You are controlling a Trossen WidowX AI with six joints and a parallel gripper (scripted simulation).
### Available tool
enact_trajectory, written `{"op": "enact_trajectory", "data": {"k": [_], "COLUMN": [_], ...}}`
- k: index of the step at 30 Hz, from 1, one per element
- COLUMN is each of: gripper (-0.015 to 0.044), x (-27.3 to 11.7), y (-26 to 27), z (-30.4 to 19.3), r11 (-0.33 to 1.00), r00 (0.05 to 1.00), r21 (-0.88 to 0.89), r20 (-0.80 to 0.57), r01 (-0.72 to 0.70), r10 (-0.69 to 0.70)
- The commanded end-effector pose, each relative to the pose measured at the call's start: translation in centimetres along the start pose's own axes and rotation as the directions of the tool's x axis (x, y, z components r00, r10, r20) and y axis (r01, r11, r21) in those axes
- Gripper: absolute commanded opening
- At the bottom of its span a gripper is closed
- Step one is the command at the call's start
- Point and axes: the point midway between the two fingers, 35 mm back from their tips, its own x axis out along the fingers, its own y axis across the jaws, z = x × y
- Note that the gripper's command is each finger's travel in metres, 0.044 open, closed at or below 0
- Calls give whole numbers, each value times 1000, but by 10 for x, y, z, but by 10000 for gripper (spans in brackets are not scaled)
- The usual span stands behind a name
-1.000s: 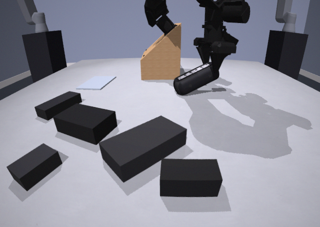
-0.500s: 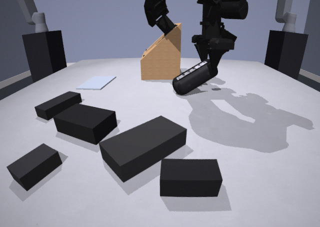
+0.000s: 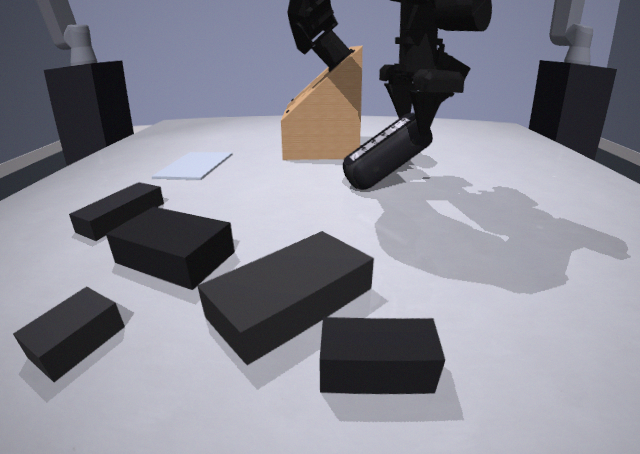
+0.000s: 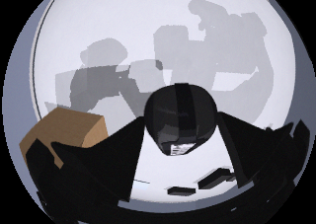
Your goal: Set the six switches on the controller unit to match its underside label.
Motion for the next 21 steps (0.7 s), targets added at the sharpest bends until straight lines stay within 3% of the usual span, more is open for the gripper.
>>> {"op": "enact_trajectory", "data": {"k": [1,21], "gripper": [335,335], "x": [-3,-12], "y": [0,0], "z": [-6,-19], "r11": [1000,1000], "r00": [1000,1000], "r21": [-2,-3], "r20": [-13,-13], "r01": [3,2], "r10": [-3,-2]}}
